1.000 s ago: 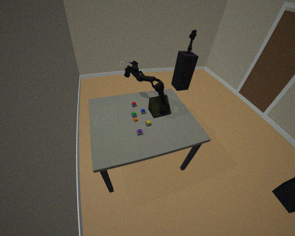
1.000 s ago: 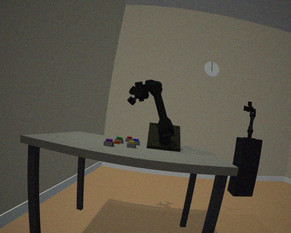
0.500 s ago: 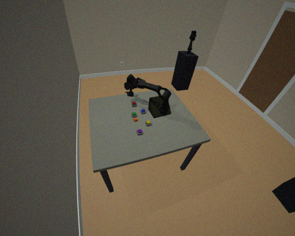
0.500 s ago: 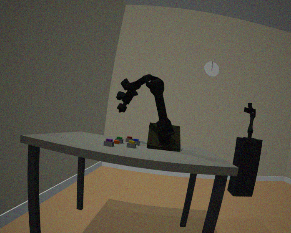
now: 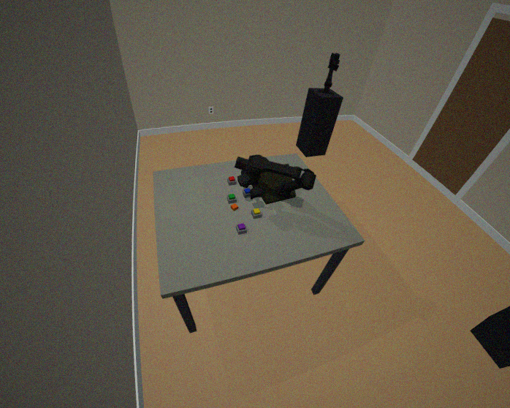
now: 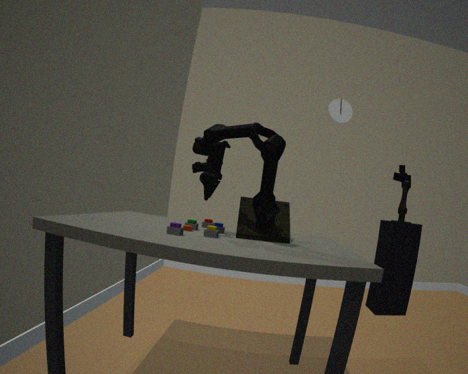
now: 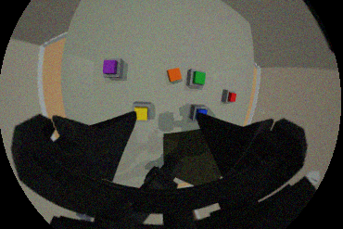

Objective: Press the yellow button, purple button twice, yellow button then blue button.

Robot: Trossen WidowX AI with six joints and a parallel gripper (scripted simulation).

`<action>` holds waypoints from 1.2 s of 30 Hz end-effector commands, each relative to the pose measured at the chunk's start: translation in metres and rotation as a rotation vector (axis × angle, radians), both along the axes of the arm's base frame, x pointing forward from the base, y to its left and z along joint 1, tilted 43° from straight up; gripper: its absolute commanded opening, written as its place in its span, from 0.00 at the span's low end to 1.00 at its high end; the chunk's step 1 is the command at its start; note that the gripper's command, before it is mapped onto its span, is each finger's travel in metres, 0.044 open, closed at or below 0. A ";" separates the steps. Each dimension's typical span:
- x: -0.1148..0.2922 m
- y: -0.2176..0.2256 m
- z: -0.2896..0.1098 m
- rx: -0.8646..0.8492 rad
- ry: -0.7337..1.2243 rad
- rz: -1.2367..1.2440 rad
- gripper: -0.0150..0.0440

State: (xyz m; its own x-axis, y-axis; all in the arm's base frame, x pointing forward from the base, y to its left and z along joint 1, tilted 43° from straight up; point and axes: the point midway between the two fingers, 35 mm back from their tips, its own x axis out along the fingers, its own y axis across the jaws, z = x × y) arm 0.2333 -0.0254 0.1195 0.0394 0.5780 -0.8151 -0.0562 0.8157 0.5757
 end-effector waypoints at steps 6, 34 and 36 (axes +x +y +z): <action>-0.036 0.038 0.026 0.118 0.104 0.022 0.93; -0.039 0.084 -0.024 0.119 0.102 0.022 0.29; -0.039 0.086 -0.026 0.119 0.102 0.022 0.29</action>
State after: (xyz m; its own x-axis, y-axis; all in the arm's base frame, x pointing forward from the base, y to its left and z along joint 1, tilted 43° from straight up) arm 0.1961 0.0568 0.0972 -0.0487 0.6676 -0.7429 -0.0161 0.7432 0.6689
